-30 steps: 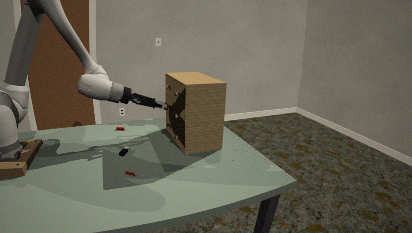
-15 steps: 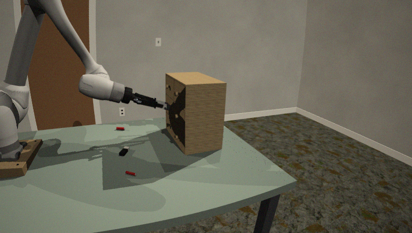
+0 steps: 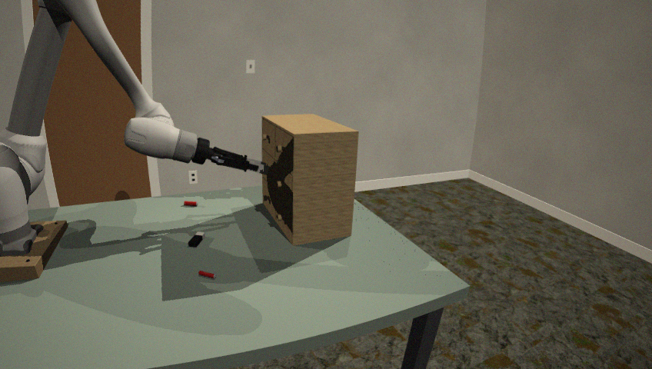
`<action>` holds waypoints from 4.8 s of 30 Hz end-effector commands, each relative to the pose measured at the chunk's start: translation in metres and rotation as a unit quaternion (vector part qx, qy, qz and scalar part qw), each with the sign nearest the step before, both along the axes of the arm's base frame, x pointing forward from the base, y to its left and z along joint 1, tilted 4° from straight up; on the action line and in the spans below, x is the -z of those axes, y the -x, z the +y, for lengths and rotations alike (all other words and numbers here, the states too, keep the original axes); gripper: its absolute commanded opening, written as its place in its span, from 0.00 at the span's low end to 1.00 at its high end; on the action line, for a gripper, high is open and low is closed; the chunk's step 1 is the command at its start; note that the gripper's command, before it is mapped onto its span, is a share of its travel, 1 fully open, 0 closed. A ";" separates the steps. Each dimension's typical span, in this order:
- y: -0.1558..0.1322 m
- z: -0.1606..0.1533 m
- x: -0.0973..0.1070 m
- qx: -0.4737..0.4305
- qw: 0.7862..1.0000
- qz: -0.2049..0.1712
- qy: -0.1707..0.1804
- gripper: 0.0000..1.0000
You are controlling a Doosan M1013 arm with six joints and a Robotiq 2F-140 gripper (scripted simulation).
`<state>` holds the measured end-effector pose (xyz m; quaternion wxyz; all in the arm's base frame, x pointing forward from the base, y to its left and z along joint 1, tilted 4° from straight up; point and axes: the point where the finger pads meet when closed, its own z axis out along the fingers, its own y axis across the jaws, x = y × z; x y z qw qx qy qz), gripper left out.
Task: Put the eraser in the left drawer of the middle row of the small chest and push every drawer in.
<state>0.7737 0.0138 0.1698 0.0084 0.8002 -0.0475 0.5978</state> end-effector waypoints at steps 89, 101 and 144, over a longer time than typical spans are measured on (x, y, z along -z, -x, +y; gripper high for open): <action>0.055 0.005 0.003 0.000 1.000 0.000 0.000 0.08; 0.065 0.006 0.004 0.000 1.000 0.000 0.000 0.08; 0.069 0.006 0.004 0.000 1.000 0.000 0.000 0.20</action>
